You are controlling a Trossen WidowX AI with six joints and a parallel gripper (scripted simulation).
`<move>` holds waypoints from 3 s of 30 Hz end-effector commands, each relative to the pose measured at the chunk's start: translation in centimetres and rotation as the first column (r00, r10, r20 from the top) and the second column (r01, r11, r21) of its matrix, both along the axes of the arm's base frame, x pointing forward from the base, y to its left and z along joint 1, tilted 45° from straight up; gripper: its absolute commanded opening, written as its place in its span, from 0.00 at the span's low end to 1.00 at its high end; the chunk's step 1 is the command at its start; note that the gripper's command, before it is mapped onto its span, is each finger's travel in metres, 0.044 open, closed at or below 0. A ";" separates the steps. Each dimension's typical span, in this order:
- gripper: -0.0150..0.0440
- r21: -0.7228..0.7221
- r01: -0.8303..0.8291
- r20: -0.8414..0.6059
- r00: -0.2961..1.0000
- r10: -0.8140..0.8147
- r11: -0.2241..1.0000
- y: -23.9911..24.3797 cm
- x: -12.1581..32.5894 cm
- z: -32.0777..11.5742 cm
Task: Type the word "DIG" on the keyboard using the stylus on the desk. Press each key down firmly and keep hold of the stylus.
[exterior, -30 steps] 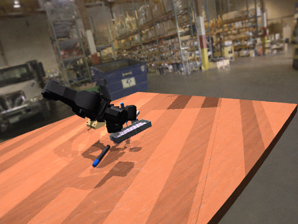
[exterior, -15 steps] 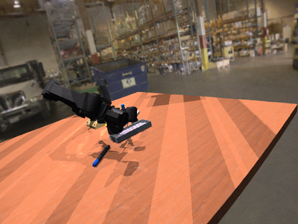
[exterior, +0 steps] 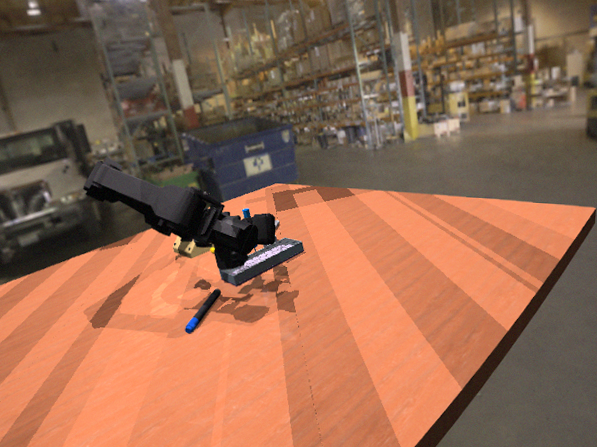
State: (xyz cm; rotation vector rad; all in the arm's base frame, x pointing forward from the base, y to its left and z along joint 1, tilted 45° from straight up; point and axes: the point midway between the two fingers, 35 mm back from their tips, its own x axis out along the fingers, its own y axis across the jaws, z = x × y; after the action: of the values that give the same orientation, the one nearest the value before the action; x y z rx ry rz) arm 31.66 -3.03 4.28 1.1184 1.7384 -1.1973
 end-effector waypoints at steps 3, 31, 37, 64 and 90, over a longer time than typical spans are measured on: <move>0.39 0.000 -0.007 -0.005 1.000 0.007 1.000 -0.2 -0.2 -0.3; 0.39 -0.001 -0.007 -0.005 1.000 0.007 1.000 -0.8 -0.2 -0.9; 0.39 -0.001 -0.007 -0.005 1.000 0.007 1.000 -0.9 -0.3 -1.1; 0.39 0.000 -0.007 -0.004 1.000 0.007 1.000 0.8 0.0 0.7; 0.25 -0.023 0.208 0.214 0.957 -0.198 0.978 1.5 0.3 2.9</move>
State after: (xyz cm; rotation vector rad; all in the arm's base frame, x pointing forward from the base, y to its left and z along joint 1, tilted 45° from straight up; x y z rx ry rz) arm 32.16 -1.51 6.86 1.2984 1.5214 -1.1824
